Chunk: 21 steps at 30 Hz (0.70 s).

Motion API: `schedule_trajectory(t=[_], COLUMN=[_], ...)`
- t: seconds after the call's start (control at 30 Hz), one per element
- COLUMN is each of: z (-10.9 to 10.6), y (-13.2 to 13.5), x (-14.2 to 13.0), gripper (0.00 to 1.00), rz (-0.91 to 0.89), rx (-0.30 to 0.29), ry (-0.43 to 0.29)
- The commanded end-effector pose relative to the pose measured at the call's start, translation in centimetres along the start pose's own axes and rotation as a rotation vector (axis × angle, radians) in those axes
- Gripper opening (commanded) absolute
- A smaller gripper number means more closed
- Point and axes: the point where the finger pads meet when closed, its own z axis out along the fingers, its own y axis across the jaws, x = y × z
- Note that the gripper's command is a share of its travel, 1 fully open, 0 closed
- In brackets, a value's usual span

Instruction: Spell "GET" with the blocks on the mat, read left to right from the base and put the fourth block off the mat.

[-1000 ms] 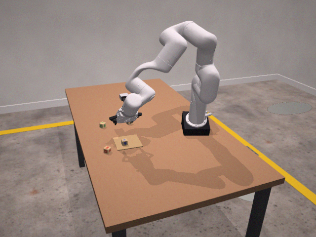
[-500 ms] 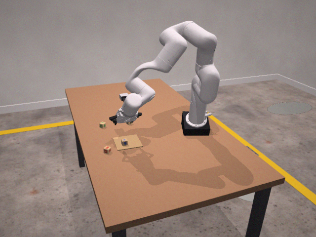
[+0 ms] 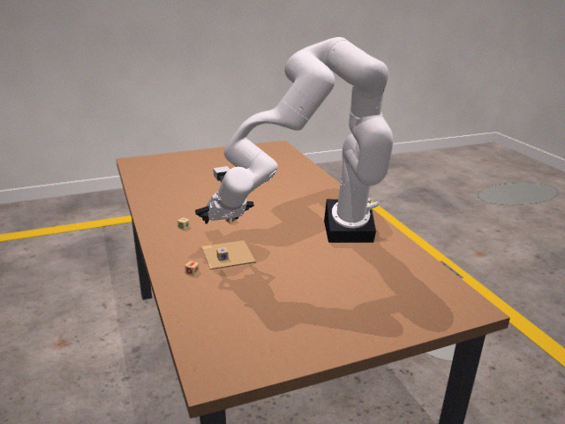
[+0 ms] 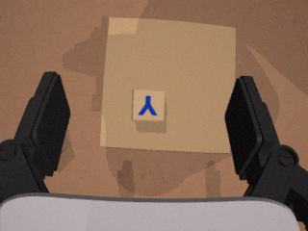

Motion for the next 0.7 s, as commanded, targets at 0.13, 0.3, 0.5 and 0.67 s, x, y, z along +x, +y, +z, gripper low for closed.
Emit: schedule_trajectory(t=[0.13,0.3,0.5,0.67], z=[2.5,4.8,8.9,12.8], y=[-0.4,-0.3,1.0,3.5], x=[3.0,5.4,9.5,13.1], gripper=[1.0,1.0,1.0,1.0], rz=[0.016,0.023,0.026,0.02], rx=[0.014,0.021,0.027,0.024], ry=[0.02,0.034,0.049,0.047])
